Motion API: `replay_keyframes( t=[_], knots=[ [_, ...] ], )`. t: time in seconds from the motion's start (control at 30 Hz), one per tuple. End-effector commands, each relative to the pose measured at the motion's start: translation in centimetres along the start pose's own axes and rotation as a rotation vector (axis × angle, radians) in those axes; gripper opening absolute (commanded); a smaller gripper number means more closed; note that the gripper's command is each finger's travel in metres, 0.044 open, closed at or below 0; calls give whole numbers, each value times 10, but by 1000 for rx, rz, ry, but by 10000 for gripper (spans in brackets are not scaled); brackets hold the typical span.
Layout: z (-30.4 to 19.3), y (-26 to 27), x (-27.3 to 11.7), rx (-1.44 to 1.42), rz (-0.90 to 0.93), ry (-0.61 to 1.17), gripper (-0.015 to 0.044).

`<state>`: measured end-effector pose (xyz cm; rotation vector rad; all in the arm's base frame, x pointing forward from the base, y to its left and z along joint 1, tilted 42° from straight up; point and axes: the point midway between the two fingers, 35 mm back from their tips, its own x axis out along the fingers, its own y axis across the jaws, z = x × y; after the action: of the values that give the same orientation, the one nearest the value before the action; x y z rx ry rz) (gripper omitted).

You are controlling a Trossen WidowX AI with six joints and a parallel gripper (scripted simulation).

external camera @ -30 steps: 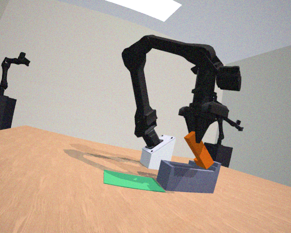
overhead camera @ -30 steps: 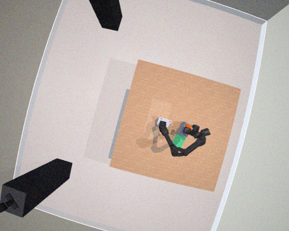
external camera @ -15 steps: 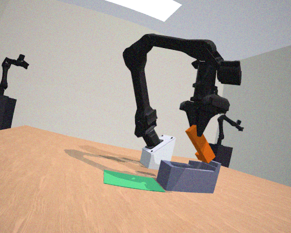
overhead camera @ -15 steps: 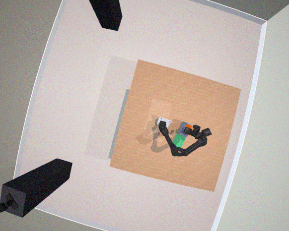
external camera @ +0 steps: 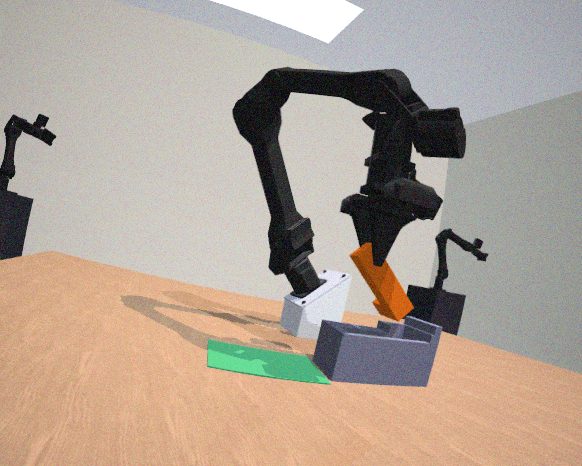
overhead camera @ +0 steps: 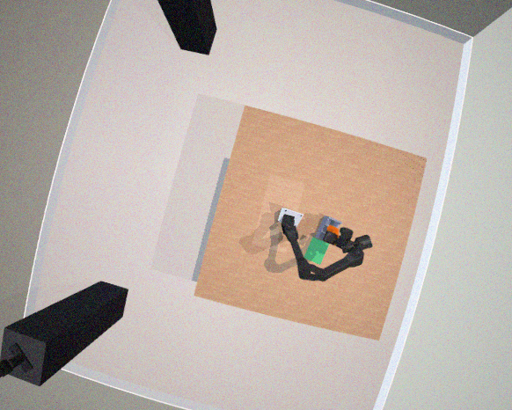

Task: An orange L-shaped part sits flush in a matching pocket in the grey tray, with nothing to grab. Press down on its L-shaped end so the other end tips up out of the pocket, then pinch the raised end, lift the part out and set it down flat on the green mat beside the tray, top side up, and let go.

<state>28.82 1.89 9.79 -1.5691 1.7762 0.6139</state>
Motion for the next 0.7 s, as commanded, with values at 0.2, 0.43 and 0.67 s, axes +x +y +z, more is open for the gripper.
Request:
replay_keyframes(
  t=[0.2,0.43,0.67],
  knots=[
    [-44,4,2,-6,3,9,0],
    [-73,6,1,-6,3,10,0],
    [-102,9,1,-7,3,11,0]
  ],
)
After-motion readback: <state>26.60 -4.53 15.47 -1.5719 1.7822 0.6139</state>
